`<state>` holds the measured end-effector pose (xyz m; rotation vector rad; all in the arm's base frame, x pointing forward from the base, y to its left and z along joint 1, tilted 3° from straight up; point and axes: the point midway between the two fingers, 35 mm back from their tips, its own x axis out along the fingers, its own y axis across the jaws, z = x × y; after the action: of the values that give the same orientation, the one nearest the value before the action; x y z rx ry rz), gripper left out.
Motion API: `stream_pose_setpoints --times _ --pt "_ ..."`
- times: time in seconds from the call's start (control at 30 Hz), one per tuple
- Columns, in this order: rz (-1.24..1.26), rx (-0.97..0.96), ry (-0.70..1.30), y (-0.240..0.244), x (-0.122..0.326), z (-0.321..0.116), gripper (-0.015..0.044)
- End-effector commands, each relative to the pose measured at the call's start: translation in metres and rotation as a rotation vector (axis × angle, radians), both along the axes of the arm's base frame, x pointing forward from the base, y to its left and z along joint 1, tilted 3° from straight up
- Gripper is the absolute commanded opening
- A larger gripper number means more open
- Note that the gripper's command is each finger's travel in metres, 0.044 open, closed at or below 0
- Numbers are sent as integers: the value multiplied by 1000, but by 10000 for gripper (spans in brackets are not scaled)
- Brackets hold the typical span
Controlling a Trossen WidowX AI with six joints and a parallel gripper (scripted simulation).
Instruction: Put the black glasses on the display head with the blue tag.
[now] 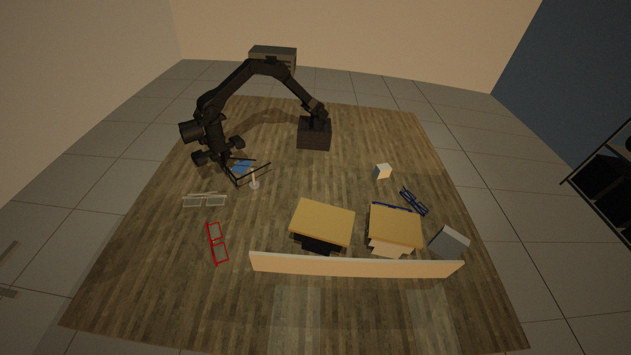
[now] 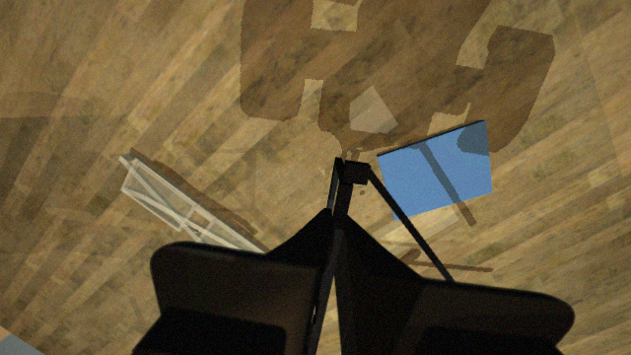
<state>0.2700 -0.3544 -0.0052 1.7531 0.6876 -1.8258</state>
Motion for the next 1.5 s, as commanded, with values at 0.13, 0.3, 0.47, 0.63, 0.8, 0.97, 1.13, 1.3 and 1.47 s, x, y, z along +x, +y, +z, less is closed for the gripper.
stream_pose_setpoints --times 0.13,0.3,0.47,0.63,0.8,0.97,1.13,1.3,1.47 --pt "4 -9 3 -5 -3 2 0" --pt "4 -9 3 -3 -1 2 0" --pt "4 -9 3 -3 -1 2 0" --pt "4 -9 3 -3 -1 2 0" --pt "4 -9 2 -1 1 2 0" --pt "4 -8 2 2 5 1 0" --pt "4 -8 2 3 7 17 0" --pt "4 -8 2 5 10 51 0" --pt "4 -8 2 7 10 61 0"
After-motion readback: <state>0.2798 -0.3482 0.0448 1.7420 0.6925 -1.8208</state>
